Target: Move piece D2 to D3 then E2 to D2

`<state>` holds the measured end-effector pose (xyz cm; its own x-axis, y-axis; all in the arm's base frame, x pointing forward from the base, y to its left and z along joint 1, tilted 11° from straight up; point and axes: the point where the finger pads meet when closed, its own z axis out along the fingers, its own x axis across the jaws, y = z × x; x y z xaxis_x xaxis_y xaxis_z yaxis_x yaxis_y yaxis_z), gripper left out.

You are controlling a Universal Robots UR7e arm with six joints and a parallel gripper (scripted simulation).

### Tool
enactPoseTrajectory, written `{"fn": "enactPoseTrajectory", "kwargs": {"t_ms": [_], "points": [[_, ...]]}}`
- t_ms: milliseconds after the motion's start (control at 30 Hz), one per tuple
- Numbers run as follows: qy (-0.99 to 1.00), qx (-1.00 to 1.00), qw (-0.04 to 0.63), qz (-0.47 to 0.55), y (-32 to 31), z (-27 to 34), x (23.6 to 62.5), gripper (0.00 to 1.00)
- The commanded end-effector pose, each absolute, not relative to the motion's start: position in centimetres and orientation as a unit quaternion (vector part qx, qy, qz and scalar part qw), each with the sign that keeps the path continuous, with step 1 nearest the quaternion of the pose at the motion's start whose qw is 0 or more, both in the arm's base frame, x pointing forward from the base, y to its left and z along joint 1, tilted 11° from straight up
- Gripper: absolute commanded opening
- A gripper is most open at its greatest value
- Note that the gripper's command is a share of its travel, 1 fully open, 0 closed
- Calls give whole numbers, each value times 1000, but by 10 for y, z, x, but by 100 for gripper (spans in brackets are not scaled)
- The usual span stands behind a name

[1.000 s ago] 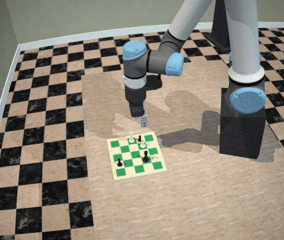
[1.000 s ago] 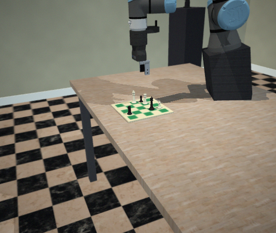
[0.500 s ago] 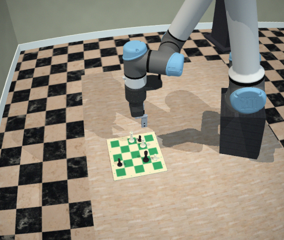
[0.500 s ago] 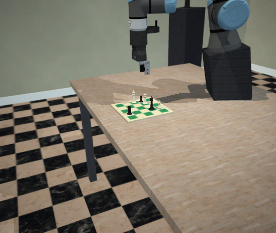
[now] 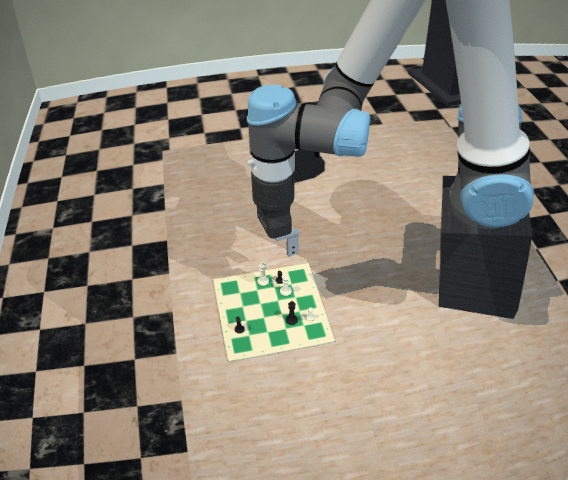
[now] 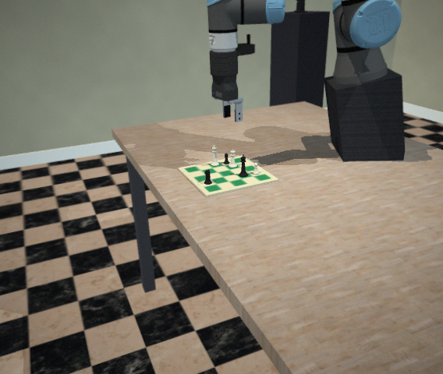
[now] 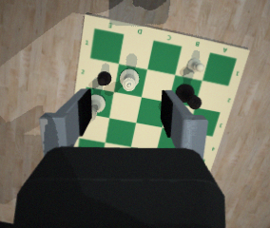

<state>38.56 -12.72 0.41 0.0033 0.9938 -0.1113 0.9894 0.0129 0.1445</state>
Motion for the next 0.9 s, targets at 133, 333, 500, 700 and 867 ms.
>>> {"fn": "enactPoseTrajectory", "kwargs": {"t_ms": [133,333,500,700,867], "points": [[802,590,93,0,-130,-3,385,100],[874,477,92,-12,-131,-9,386,100],[905,416,91,-18,-132,-13,387,100],[950,297,88,-30,-132,-18,389,100],[973,213,85,-37,-131,-22,391,100]]}}
